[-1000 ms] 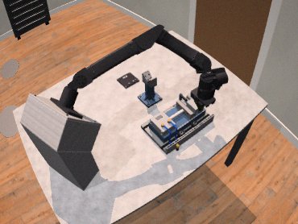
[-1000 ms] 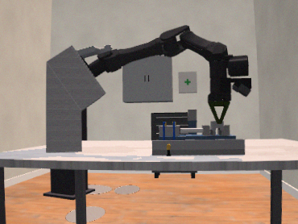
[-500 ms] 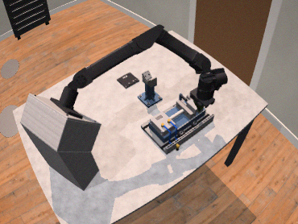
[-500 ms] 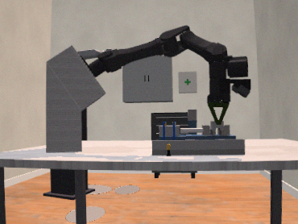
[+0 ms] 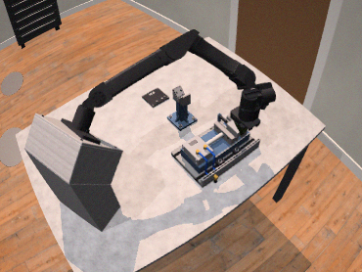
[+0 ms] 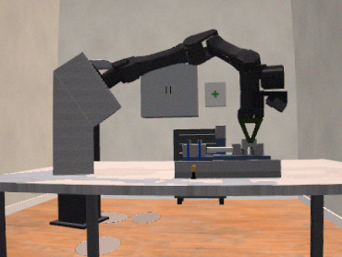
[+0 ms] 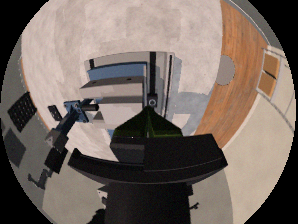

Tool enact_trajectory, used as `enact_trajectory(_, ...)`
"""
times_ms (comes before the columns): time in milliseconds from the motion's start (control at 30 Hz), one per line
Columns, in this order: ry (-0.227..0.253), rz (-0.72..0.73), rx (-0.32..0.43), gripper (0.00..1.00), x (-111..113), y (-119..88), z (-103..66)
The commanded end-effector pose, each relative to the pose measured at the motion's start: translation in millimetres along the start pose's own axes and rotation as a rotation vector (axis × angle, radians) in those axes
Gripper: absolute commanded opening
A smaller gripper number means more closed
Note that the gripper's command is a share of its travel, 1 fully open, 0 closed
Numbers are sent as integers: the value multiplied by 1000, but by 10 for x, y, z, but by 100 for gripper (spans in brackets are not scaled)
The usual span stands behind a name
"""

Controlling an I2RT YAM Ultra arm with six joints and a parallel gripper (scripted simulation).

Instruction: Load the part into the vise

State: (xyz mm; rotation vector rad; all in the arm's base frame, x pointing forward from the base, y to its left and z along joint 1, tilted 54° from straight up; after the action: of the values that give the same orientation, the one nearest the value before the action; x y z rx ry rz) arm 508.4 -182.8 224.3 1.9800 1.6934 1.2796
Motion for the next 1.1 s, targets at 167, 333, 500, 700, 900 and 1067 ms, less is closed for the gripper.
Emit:
enact_trajectory(167, -19, -14, -42, 0, 50, 104, -194)
enact_trajectory(333, -11, -10, -32, 0, 80, 65, -157)
enact_trajectory(500, -9, -11, -34, 0, 95, 73, -165)
enact_trajectory(700, -10, -13, -35, 0, 120, 77, -167)
enact_trajectory(900, -3, -6, -25, 0, 146, 39, -147)
enact_trajectory(1067, -8, -8, -31, 0, 136, 50, -159)
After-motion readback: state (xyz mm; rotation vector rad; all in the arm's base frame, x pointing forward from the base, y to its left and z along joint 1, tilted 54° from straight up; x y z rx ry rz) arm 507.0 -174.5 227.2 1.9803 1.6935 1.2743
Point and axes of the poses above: the point where the finger pads meet when closed, its own z axis out along the fingers, its own x axis across the jaws, y = z × x, the point moved 3 cm from there along -z, back along the fingers, and after that the axes turned 10 degrees about z, right-handed, at the moved point
